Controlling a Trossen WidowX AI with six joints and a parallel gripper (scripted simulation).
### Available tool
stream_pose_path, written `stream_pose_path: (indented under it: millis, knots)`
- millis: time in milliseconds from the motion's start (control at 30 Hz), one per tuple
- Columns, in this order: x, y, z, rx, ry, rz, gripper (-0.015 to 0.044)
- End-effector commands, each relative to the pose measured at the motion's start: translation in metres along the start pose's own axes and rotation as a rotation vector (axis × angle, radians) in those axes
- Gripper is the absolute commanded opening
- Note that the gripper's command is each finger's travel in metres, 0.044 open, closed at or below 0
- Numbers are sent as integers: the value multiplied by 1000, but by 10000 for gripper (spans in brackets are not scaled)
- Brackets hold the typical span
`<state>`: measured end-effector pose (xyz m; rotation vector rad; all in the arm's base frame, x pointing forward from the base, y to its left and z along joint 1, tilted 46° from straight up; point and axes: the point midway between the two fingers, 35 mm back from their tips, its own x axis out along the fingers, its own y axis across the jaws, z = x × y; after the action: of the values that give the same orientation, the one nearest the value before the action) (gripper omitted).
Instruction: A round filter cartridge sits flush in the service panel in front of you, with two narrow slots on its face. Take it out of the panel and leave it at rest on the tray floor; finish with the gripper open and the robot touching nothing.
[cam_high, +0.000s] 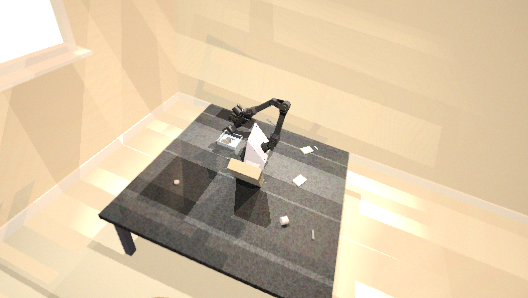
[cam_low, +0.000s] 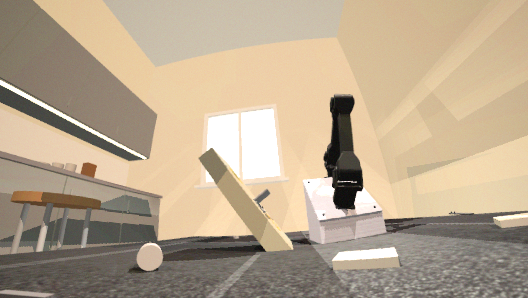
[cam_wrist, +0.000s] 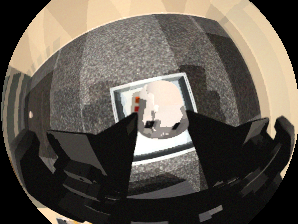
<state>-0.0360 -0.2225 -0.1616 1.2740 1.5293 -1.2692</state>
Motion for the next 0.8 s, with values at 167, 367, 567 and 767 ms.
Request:
stream_pose_path:
  millis: [167, 367, 567, 767]
  knots:
    - [39, -2, -23, 3, 10, -7, 0]
    - [59, -2, -39, 3, 11, -8, 0]
    - [57, -1, -39, 5, 19, -4, 79]
    - [57, -1, -39, 5, 19, -4, 236]
